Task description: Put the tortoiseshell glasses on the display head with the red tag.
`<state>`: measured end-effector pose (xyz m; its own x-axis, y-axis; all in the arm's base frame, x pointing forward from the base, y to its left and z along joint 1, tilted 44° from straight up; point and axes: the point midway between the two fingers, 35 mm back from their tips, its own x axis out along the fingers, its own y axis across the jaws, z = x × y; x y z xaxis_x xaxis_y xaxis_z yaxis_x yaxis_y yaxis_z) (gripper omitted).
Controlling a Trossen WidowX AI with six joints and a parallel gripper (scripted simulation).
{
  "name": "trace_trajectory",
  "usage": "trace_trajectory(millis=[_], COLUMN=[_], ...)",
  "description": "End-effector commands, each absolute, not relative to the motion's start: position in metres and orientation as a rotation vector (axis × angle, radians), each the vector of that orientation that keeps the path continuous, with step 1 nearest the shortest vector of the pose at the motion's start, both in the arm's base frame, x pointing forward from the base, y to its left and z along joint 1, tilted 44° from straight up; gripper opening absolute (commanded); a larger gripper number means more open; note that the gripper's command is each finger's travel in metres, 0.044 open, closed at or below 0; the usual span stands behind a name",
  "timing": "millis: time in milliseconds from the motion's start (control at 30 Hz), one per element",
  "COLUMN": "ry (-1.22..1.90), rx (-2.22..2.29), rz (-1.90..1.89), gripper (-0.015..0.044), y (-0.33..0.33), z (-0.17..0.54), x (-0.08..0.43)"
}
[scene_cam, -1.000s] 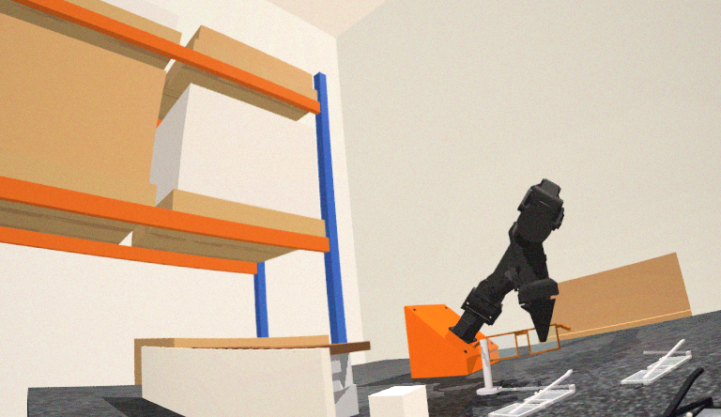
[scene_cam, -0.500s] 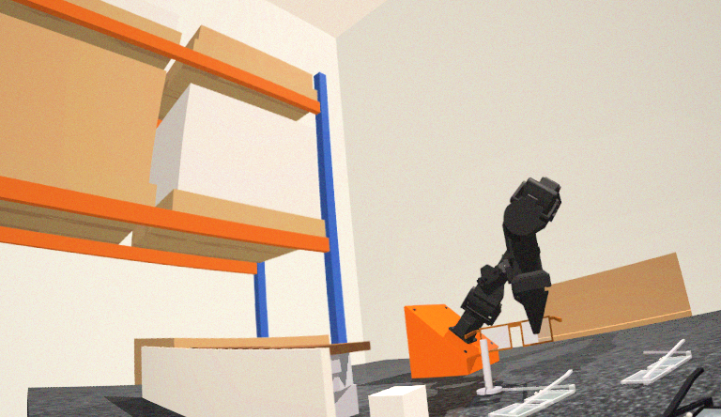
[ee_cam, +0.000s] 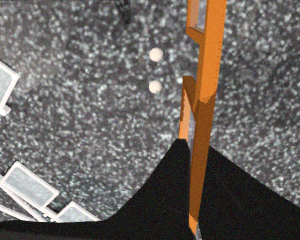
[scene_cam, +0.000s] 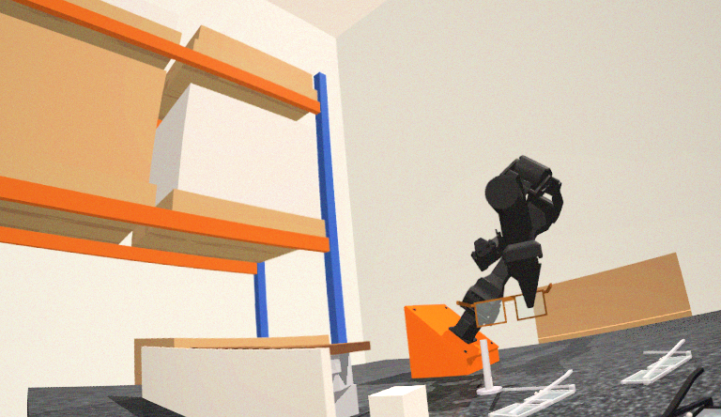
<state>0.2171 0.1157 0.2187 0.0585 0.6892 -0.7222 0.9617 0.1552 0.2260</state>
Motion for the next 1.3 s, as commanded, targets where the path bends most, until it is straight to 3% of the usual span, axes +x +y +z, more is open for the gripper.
trace_trajectory(millis=[0, 1267], ry=[1.633, 0.718], rx=[1.652, 2.312], rz=[-0.511, -0.883], gripper=[0.0, 0.0], y=[0.106, 0.024], z=[0.223, 0.233], x=[0.212, 0.143])
